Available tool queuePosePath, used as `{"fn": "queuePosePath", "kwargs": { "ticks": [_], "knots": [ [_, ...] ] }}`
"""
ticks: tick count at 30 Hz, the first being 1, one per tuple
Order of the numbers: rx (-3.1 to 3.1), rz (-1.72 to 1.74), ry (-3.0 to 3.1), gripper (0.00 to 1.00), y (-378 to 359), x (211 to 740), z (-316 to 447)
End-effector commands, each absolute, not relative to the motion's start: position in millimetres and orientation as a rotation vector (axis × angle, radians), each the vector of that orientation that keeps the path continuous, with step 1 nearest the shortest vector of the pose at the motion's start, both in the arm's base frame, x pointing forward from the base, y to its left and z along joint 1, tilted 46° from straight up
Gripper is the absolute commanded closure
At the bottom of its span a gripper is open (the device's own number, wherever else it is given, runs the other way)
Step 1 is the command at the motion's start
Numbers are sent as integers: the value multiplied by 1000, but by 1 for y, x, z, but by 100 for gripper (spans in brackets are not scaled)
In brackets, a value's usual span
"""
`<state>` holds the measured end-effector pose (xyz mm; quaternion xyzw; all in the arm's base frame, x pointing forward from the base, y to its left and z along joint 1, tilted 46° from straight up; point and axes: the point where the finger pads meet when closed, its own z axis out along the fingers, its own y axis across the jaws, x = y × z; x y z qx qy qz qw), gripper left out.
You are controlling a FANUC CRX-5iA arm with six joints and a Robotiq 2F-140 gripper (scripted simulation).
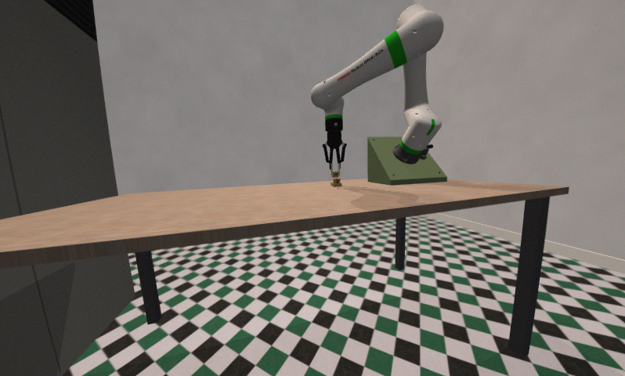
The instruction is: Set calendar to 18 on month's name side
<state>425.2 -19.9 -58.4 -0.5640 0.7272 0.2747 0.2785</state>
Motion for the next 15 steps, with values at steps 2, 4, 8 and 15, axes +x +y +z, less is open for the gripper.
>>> {"fn": "queuePosePath", "kwargs": {
  "ticks": [2, 4, 8, 15],
  "knots": [
    [-1513, 737, 1952, 83, -20, 425, -59],
    [-1513, 737, 1952, 83, -19, 425, -59],
    [-1513, 737, 1952, 83, -18, 426, -61],
    [-1513, 737, 1952, 83, -14, 426, -64]
  ]
}}
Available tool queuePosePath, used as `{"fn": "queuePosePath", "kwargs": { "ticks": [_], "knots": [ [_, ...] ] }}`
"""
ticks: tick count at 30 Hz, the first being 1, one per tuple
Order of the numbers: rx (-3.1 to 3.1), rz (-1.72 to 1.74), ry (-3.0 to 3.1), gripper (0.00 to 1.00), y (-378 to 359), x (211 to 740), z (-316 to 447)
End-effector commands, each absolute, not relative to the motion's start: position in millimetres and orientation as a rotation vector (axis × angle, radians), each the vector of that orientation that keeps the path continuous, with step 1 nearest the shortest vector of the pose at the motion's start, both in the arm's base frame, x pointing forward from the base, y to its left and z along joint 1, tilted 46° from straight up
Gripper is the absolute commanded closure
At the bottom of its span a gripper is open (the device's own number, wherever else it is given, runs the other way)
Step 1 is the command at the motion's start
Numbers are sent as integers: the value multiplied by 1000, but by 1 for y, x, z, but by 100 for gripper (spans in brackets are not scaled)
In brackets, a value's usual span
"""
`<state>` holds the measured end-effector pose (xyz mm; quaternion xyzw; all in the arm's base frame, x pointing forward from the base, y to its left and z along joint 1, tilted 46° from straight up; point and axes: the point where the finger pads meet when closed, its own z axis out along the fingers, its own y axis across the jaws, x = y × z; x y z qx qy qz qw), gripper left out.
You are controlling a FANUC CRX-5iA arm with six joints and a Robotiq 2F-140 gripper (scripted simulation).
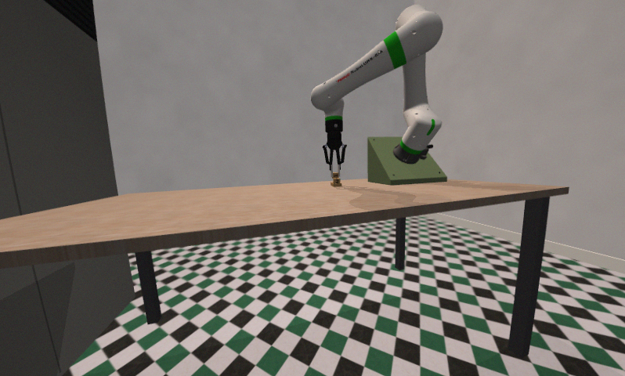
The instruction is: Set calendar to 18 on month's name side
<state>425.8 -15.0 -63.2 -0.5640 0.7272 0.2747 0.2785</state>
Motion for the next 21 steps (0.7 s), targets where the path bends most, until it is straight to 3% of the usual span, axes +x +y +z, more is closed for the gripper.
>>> {"fn": "queuePosePath", "kwargs": {
  "ticks": [1, 21],
  "knots": [
    [-1513, 737, 1952, 83, -13, 426, -65],
    [-1513, 737, 1952, 83, -4, 427, -74]
  ]
}}
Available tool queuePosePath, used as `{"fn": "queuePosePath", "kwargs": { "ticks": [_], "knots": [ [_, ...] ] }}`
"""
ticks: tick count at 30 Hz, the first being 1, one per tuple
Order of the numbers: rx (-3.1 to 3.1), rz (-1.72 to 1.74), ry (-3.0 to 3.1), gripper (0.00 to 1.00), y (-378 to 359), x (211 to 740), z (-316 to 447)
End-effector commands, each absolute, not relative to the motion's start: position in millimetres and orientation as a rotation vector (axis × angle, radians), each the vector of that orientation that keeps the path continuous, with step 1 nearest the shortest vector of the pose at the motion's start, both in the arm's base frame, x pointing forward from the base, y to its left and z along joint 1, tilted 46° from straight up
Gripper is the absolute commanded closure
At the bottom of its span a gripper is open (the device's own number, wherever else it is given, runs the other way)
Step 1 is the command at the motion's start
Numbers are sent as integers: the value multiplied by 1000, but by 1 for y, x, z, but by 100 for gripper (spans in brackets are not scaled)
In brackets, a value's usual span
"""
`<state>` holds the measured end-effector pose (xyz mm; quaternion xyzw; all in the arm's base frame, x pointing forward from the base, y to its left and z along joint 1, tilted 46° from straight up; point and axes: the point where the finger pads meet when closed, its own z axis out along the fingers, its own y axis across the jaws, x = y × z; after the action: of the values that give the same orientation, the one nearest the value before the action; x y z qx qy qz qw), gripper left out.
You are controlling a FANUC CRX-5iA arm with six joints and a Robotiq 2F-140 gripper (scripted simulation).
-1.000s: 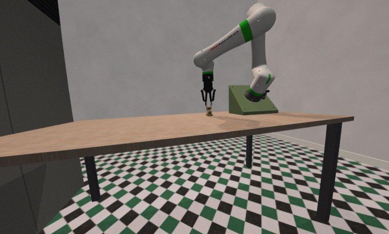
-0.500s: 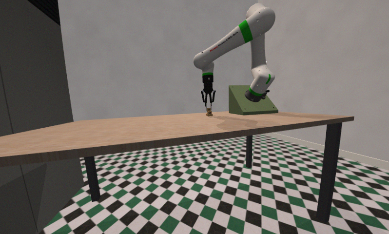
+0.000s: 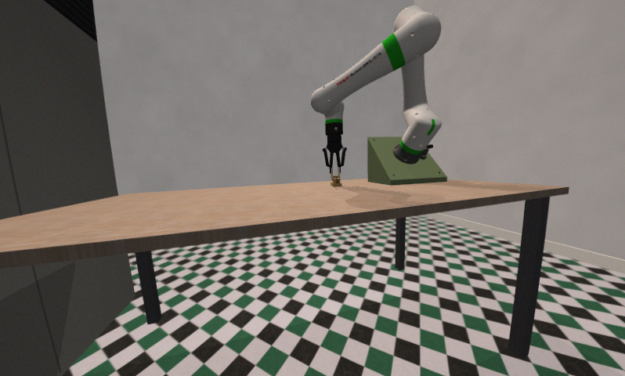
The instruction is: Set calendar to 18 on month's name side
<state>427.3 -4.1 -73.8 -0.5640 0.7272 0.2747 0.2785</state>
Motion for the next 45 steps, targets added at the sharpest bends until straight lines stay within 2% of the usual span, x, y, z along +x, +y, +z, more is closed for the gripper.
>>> {"fn": "queuePosePath", "kwargs": {
  "ticks": [1, 45],
  "knots": [
    [-1513, 737, 1952, 83, -4, 427, -74],
    [-1513, 737, 1952, 83, -1, 428, -77]
  ]
}}
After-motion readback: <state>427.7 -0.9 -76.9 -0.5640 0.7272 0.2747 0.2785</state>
